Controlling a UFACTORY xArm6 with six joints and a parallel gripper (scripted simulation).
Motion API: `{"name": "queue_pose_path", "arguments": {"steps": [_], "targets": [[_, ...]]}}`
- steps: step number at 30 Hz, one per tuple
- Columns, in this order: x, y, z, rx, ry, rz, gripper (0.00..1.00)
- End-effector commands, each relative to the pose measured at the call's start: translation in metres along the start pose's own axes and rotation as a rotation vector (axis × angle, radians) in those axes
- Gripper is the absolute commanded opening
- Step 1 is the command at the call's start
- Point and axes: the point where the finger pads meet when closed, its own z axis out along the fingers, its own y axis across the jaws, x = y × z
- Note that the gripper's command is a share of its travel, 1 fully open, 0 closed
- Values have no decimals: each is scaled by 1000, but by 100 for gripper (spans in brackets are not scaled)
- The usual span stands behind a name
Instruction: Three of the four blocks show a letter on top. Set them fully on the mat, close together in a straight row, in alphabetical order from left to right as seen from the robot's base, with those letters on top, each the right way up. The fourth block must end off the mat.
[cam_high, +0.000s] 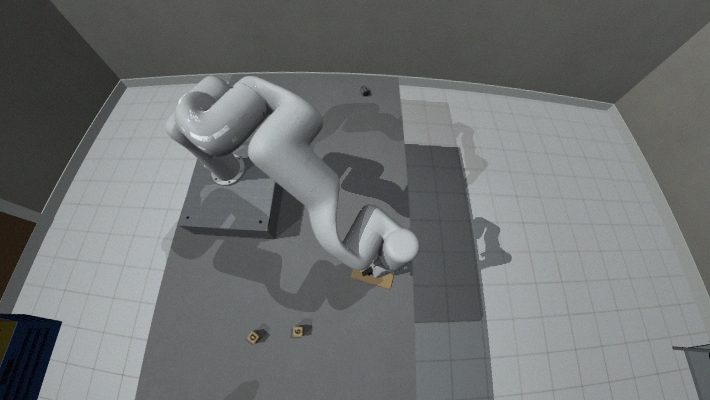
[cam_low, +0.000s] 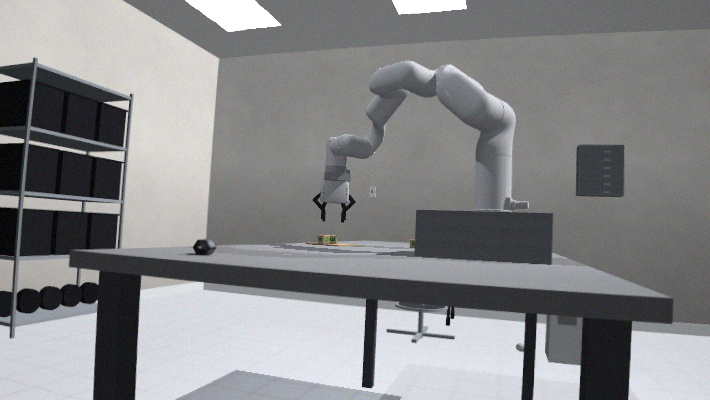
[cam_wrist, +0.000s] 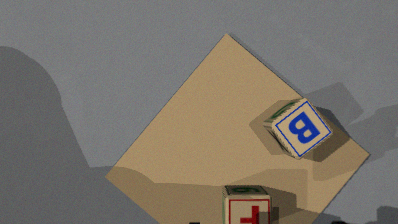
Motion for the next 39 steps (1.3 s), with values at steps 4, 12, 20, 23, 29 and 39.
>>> {"name": "queue_pose_path", "arguments": {"steps": [4,12,20,23,29,39], "targets": [[-2,1,8,-3,-4,0,69],[-2,1,18,-3,-4,0,69],[-2,1,28,-3,-4,0,69],[-2,1,29,-3,-4,0,69],[-2,1,33,-3,-4,0,69],[-2,1,35,-3,-4,0,69]]}}
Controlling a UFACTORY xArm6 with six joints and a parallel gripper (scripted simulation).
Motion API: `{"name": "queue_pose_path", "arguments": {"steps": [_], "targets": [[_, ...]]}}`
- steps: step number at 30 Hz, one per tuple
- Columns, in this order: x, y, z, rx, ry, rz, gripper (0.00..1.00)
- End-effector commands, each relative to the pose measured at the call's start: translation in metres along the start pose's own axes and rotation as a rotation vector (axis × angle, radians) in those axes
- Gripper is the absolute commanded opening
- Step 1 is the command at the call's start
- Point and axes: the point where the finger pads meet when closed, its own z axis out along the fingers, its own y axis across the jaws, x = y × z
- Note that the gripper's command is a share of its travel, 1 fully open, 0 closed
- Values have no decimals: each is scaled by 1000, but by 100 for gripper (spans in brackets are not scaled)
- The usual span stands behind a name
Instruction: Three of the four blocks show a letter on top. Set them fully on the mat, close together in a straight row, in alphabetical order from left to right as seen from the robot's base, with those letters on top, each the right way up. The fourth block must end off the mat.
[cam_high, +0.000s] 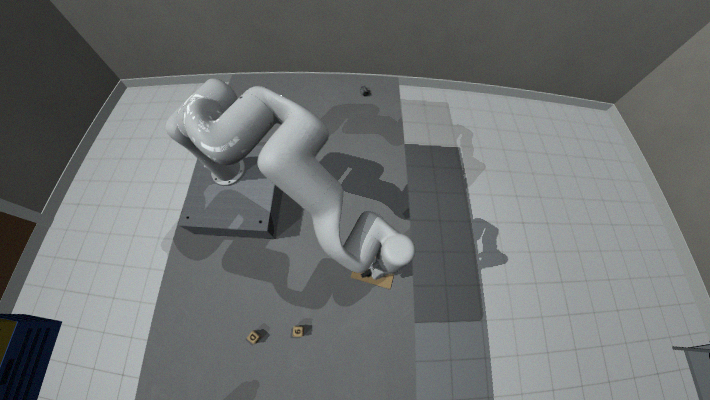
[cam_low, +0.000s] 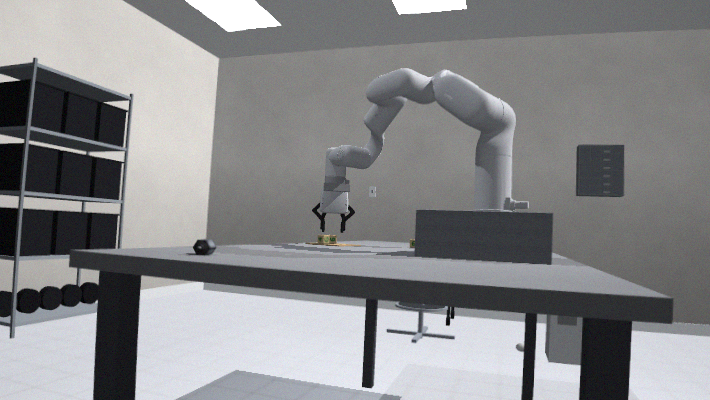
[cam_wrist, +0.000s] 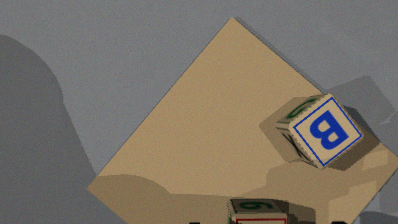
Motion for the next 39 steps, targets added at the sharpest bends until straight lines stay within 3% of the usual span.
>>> {"name": "queue_pose_path", "arguments": {"steps": [1,18,30,39], "targets": [[-1,1,-2,-3,-4,0,69],[-1,1,6,-3,-4,0,69],[-2,1,29,-3,-4,0,69],[-2,1,33,-3,-4,0,69]]}}
